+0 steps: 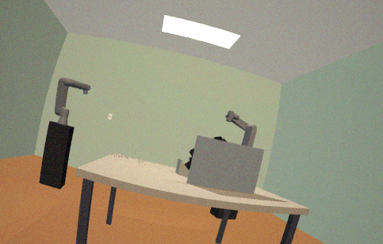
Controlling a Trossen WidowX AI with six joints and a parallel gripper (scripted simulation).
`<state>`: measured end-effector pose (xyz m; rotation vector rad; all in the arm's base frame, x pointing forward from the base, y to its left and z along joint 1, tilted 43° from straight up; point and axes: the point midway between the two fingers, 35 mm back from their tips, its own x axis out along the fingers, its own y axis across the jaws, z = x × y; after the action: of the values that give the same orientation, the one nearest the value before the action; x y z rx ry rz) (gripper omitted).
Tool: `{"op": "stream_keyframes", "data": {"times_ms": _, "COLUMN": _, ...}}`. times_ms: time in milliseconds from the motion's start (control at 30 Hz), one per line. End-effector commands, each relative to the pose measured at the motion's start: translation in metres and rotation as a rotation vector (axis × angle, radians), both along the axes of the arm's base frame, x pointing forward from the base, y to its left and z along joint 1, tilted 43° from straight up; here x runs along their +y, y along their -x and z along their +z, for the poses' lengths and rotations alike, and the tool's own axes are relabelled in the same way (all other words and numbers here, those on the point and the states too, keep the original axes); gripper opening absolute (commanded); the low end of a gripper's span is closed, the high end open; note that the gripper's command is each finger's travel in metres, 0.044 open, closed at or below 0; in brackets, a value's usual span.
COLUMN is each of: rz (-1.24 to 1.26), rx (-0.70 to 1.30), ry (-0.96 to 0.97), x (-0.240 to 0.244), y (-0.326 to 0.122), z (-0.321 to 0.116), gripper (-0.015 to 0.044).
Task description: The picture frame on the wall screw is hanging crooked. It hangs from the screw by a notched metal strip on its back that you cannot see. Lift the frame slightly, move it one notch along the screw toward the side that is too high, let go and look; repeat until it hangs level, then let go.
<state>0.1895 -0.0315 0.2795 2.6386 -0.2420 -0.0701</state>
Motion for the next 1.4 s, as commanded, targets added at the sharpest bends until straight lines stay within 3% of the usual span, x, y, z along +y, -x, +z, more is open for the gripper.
{"op": "stream_keyframes", "data": {"times_ms": 0, "rz": 0.003, "rx": 0.002, "ry": -0.004, "x": 0.0, "y": 0.0, "z": -0.001, "gripper": 0.026}}
{"op": "stream_keyframes", "data": {"times_ms": 367, "rz": 0.0, "rx": 0.0, "ry": 0.0, "x": 0.0, "y": -0.002, "z": 0.0, "gripper": 0.026}}
{"op": "stream_keyframes", "data": {"times_ms": 700, "rz": 0.003, "rx": -0.005, "ry": -0.006, "x": 0.018, "y": -0.076, "z": -0.025, "gripper": 0.026}}
{"op": "stream_keyframes", "data": {"times_ms": 1367, "rz": 0.003, "rx": -0.004, "ry": -0.006, "x": 0.014, "y": -0.075, "z": -0.029, "gripper": 0.026}}
